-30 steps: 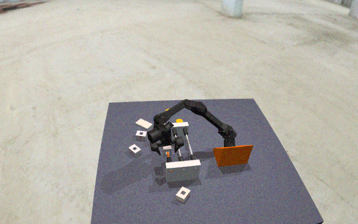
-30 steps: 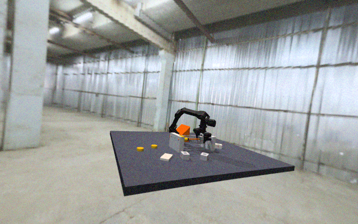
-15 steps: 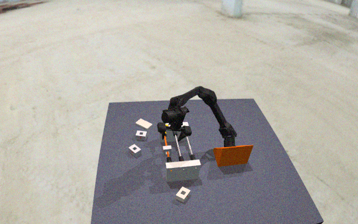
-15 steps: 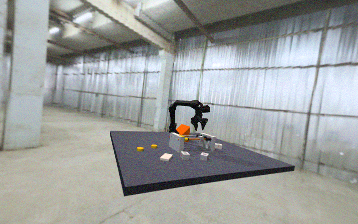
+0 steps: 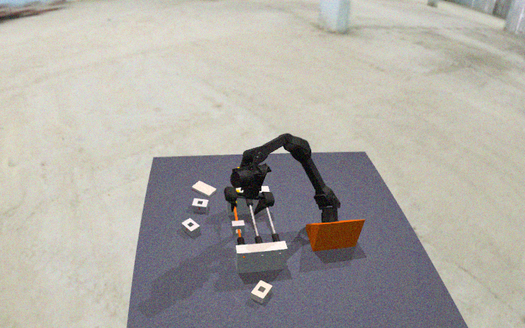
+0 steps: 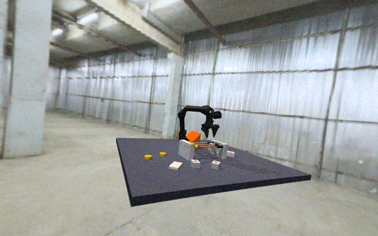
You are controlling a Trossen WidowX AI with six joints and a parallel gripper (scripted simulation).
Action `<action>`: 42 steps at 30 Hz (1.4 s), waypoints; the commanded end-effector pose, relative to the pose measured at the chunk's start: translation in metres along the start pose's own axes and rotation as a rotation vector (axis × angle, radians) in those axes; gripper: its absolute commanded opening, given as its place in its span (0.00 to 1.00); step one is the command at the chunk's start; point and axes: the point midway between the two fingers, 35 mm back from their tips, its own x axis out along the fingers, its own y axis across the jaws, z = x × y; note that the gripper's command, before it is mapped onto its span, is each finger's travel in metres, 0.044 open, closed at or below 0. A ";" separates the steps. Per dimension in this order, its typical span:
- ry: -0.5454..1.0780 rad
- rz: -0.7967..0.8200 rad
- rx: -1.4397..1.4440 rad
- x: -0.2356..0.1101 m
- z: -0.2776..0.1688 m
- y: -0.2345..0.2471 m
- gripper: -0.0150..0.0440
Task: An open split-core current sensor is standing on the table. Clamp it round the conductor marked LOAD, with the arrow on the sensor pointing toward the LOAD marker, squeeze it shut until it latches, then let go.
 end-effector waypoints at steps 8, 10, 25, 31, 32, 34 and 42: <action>-0.003 0.007 0.005 -0.001 0.000 0.001 1.00; -0.003 0.007 0.005 -0.001 0.000 0.001 1.00; 0.056 -0.005 -0.181 0.000 0.011 -0.002 1.00; 0.188 0.052 -0.626 -0.002 0.038 -0.008 1.00; 0.206 0.071 -0.699 -0.002 0.043 -0.009 1.00; 0.239 0.116 -0.847 -0.004 0.051 -0.011 1.00; 0.295 0.323 -1.270 -0.010 0.080 -0.020 1.00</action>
